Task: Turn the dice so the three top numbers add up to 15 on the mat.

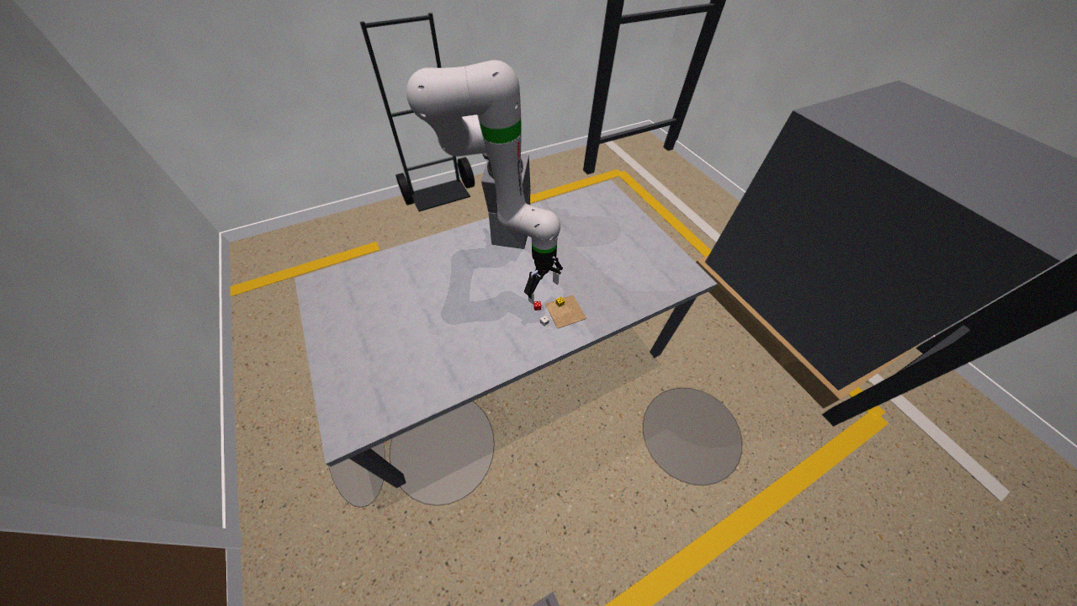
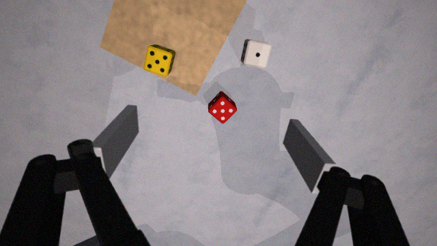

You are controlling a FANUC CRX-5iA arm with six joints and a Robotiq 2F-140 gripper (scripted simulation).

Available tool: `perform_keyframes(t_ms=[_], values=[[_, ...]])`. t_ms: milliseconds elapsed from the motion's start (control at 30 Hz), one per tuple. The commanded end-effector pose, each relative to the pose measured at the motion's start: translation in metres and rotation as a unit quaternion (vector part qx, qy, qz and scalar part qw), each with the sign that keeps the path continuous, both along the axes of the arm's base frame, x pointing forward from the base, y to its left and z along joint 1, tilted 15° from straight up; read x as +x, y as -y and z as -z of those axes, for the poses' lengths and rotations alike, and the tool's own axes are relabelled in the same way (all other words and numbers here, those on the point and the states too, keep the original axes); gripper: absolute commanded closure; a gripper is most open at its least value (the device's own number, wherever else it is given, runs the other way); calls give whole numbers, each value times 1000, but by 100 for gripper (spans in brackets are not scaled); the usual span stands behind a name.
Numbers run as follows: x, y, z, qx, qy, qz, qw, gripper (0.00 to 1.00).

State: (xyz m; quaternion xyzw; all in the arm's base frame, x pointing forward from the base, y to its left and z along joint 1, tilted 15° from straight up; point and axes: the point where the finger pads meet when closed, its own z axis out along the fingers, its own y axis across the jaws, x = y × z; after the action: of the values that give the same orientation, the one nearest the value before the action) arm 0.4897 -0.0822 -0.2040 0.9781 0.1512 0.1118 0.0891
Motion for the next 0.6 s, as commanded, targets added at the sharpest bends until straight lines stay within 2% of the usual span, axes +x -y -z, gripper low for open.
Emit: perform_keyframes(t_ms=[0,67,133,367,567], values=[[-1,3,0,-25,-32,-74,996,0],[-1,3,0,-25,-32,-74,996,0],[-3,6,0,-40,-42,-139,989,0],[-5,11,0,-64,-57,-239,967,0],[-8,16,-1,-89,-74,-348,930,0]])
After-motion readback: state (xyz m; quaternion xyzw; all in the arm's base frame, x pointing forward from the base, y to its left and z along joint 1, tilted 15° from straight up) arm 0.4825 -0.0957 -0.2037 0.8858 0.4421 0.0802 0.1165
